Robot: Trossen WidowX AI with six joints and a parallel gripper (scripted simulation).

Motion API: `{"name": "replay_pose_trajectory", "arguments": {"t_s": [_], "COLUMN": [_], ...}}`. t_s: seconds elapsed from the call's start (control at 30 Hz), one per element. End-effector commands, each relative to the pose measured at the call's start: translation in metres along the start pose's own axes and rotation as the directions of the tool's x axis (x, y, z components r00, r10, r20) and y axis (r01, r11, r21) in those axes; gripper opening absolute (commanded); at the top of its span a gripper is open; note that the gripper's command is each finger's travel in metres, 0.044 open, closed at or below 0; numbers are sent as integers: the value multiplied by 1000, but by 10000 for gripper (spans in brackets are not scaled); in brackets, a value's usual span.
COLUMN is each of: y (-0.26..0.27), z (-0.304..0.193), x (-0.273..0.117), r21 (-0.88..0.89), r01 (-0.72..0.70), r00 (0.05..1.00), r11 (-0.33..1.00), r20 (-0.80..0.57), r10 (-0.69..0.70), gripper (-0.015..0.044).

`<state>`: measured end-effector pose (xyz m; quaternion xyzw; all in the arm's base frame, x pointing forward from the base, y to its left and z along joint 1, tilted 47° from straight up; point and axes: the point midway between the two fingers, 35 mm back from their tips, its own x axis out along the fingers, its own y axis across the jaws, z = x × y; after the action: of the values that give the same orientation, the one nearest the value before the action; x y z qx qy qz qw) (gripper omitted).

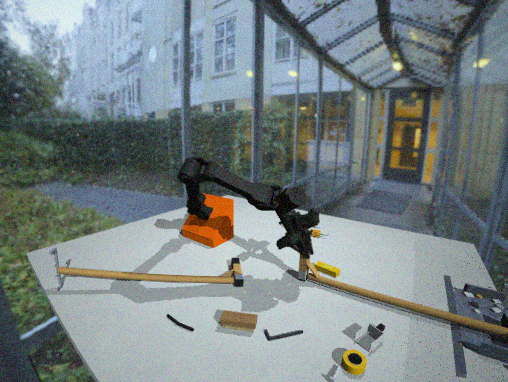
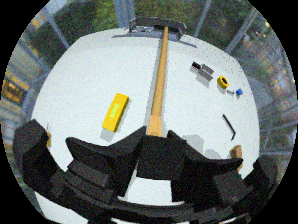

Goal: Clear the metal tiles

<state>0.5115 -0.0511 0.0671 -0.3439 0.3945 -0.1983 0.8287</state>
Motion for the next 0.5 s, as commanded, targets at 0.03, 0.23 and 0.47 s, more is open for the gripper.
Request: {"name": "replay_pose_trajectory", "arguments": {"t_s": [0.03, 0.23, 0.47], "y": [-2, -2, -3], "z": [11, 18, 25], "x": [3, 8, 14], "r21": [5, 5, 5], "r01": [0, 1, 1], "r00": [1000, 1000, 1000], "r11": [1000, 1000, 1000], "r20": [15, 15, 16], "r10": [0, -1, -1], "gripper": [0, 0, 0]}}
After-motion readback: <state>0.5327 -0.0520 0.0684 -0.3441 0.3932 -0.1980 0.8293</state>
